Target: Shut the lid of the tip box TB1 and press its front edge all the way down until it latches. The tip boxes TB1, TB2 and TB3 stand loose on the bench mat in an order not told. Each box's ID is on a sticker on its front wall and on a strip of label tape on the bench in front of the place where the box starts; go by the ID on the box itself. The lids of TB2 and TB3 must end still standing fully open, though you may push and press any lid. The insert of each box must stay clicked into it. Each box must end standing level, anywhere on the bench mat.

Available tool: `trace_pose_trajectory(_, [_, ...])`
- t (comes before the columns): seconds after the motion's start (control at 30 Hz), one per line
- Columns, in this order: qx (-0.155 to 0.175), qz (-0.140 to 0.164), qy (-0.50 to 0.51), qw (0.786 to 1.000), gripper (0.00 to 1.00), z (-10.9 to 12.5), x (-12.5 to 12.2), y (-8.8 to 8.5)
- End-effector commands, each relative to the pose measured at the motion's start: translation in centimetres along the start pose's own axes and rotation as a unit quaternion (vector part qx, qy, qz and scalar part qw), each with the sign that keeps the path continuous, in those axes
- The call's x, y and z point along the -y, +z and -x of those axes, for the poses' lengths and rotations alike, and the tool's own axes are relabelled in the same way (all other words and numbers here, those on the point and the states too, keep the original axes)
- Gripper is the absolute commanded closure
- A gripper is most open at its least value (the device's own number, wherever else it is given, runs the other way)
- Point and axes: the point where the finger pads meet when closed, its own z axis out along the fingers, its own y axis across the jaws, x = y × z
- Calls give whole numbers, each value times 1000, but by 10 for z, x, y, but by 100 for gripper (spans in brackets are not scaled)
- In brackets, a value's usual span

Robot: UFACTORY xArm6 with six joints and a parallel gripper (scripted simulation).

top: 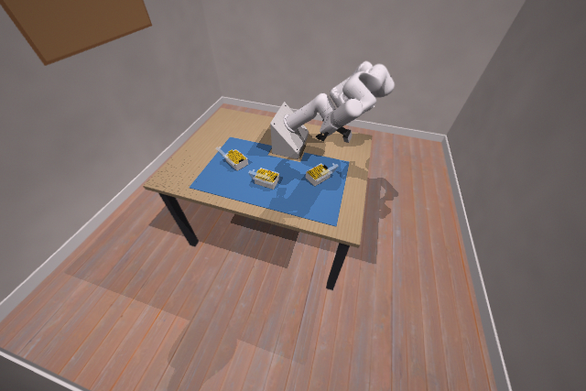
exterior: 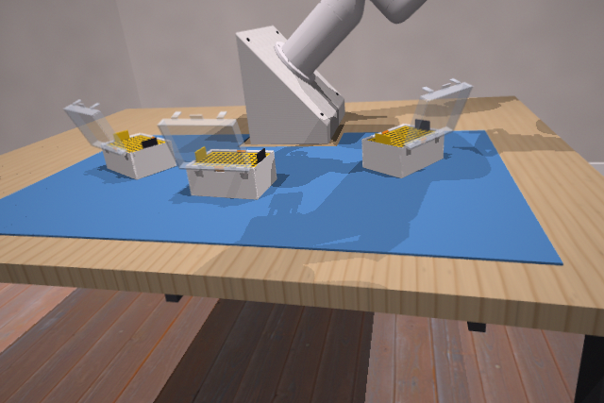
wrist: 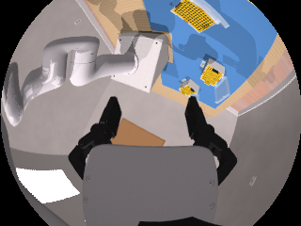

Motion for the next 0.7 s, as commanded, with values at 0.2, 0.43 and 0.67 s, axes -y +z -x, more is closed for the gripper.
trace_pose_trajectory(0.2, [0, 1, 0, 1000, 0, 0, 0, -1])
trace_pose_trajectory(0.43, [0, 1, 0, 1000, 0, 0, 0, -1])
trace_pose_trajectory(0.67, [-22, -1, 63, 998, 100, 14, -11, 8])
